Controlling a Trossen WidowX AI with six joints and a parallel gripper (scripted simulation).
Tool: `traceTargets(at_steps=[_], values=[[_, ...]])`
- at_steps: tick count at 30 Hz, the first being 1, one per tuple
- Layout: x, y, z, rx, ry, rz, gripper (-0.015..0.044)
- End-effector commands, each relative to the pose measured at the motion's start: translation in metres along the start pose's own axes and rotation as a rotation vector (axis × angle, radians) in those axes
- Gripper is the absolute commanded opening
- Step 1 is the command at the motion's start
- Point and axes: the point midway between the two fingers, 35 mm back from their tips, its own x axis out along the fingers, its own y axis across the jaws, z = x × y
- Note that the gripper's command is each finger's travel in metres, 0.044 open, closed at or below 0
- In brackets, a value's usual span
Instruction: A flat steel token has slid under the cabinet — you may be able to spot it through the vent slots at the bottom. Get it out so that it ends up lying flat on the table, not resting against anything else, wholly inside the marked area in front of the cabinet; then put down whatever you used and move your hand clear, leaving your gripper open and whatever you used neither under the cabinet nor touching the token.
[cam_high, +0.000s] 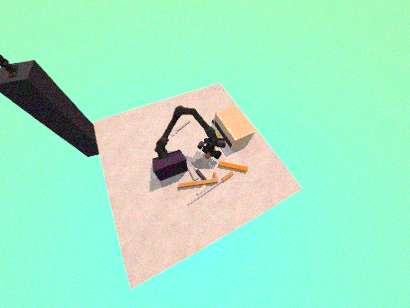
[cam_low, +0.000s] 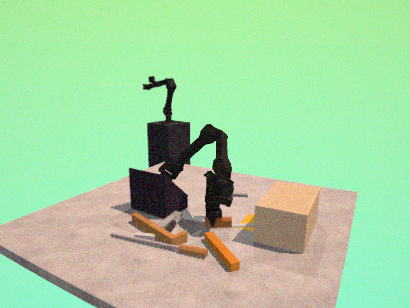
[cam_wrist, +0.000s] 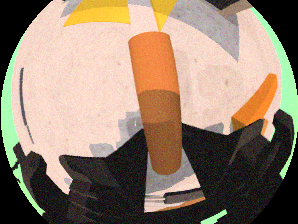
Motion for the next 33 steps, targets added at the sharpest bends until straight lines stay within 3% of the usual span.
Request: traceTargets(at_steps=[1,33], values=[[0.001,0.002,-0.002,-0.004,-0.005,0.006,0.0],[0.001,-0.001,-0.069,-0.002,-0.002,0.004,0.0]])
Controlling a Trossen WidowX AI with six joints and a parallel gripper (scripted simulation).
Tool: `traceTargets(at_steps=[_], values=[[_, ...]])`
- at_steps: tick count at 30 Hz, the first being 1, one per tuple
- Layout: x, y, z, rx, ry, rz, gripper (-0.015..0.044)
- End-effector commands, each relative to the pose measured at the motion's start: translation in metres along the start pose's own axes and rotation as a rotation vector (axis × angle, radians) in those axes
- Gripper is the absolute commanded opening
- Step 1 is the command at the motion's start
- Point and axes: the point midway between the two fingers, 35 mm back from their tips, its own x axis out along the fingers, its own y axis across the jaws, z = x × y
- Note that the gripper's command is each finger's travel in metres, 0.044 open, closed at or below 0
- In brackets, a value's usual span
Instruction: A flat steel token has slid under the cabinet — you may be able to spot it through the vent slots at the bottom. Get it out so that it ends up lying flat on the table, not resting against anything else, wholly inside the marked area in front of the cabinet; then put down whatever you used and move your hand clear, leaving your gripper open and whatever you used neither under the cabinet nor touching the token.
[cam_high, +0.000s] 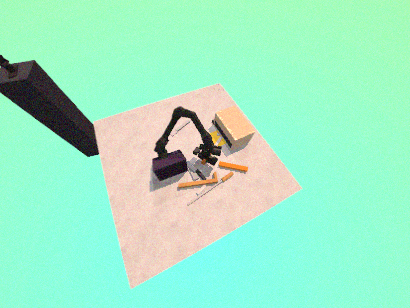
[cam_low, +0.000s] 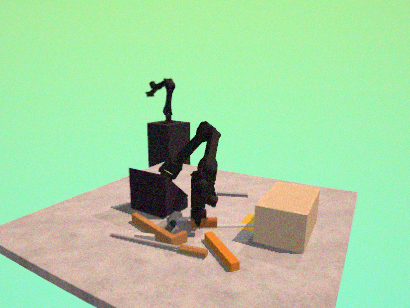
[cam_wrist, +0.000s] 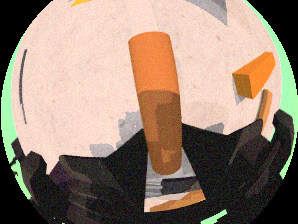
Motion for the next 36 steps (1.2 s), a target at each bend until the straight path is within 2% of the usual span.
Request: traceTargets(at_steps=[1,36], values=[[0.001,0.0,-0.01,0.003,-0.002,0.003,0.0],[-0.022,0.003,-0.02,-0.041,-0.001,0.002,0.0]])
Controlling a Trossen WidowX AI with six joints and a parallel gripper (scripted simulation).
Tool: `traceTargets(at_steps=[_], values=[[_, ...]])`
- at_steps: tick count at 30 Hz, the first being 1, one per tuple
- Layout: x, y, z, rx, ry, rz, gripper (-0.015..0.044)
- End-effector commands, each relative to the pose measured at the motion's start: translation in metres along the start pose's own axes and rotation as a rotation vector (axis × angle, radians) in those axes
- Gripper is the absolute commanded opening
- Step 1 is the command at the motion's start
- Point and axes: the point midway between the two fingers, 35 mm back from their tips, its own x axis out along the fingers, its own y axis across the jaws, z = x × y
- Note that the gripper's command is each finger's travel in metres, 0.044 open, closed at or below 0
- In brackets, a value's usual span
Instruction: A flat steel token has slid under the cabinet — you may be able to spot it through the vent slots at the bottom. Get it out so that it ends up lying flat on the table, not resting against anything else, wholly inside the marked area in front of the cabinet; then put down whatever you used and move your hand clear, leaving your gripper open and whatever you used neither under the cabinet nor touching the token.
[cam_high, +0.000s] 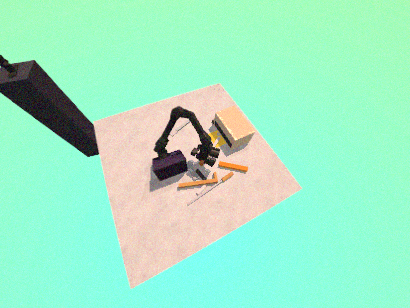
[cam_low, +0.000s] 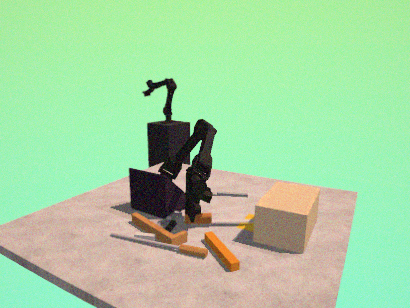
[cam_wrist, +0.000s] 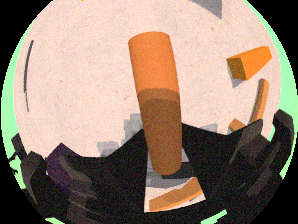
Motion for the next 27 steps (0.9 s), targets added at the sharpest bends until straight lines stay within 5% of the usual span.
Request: traceTargets(at_steps=[1,27], values=[[-0.0045,-0.0018,0.0026,-0.035,-0.012,-0.01,0.0],[-0.0049,-0.0048,0.0061,-0.247,-0.011,-0.011,0.0]])
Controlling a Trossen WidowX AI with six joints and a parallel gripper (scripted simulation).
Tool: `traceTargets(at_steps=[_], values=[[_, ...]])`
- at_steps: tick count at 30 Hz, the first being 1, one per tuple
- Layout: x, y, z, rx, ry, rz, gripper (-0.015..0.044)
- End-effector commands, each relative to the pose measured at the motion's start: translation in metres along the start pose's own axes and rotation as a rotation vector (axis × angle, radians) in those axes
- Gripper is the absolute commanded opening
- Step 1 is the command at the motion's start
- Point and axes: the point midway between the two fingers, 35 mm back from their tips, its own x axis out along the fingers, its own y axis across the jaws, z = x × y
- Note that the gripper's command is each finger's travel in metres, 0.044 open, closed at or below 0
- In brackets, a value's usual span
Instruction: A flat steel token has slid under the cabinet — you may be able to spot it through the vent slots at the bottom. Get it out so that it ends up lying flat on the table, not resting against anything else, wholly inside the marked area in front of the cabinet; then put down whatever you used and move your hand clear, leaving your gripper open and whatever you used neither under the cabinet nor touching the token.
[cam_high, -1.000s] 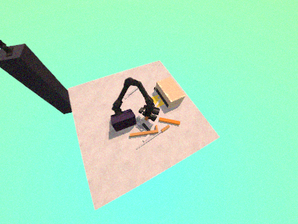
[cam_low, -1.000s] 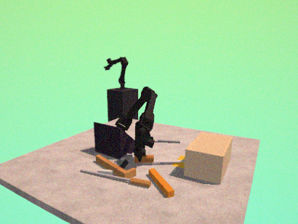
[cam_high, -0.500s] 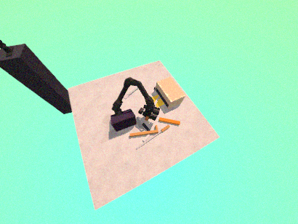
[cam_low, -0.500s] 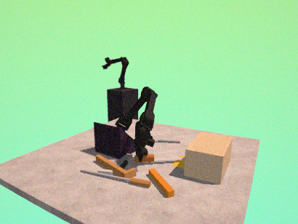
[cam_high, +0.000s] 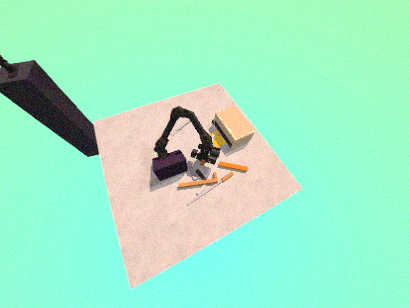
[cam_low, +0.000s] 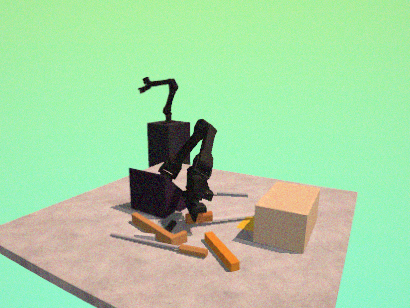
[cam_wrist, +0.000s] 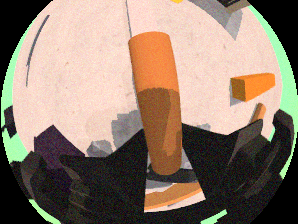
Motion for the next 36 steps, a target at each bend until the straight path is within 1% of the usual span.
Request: traceTargets(at_steps=[1,6,36], values=[[-0.002,-0.002,0.002,-0.036,-0.01,-0.004,0.0],[-0.002,-0.003,0.003,-0.077,-0.01,-0.004,0.0],[-0.003,-0.027,-0.003,-0.105,-0.01,-0.006,0.0]])
